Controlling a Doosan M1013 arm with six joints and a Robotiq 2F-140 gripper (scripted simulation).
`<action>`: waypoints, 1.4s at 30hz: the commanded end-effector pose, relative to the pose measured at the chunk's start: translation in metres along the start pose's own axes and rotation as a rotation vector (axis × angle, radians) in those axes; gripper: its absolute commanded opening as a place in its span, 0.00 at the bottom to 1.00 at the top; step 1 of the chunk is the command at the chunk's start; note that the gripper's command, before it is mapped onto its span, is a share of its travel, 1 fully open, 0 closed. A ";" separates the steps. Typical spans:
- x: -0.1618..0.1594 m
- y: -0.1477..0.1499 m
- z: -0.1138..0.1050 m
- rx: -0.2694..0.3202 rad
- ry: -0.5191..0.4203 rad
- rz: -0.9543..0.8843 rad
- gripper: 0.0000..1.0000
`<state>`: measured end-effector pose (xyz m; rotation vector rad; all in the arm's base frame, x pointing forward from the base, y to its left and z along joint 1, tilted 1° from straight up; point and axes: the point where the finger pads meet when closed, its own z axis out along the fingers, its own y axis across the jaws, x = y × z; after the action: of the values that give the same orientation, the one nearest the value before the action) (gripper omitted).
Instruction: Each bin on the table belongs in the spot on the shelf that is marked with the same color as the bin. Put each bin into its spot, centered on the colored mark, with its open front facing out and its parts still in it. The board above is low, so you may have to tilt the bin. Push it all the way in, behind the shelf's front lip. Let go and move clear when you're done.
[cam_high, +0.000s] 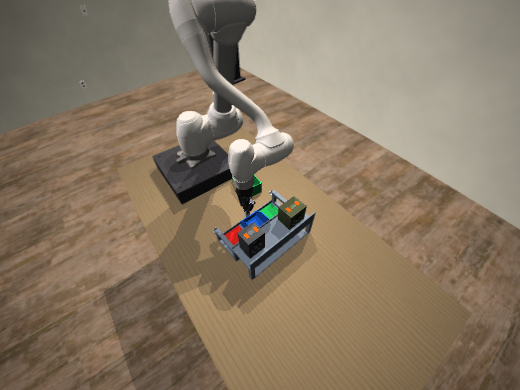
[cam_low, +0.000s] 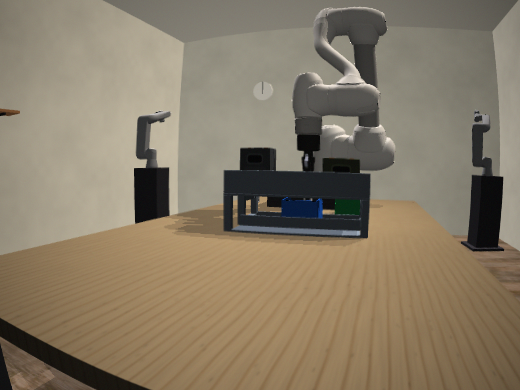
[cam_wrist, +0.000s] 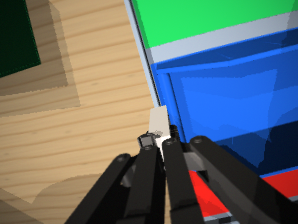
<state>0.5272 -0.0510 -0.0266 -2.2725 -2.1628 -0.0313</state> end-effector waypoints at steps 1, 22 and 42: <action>0.000 0.000 0.000 0.000 0.000 0.000 0.10; 0.000 -0.012 -0.013 0.000 0.000 0.000 0.10; 0.000 -0.020 -0.022 0.000 0.000 0.000 0.10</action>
<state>0.5070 -0.0504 -0.0059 -2.2726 -2.1629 -0.0314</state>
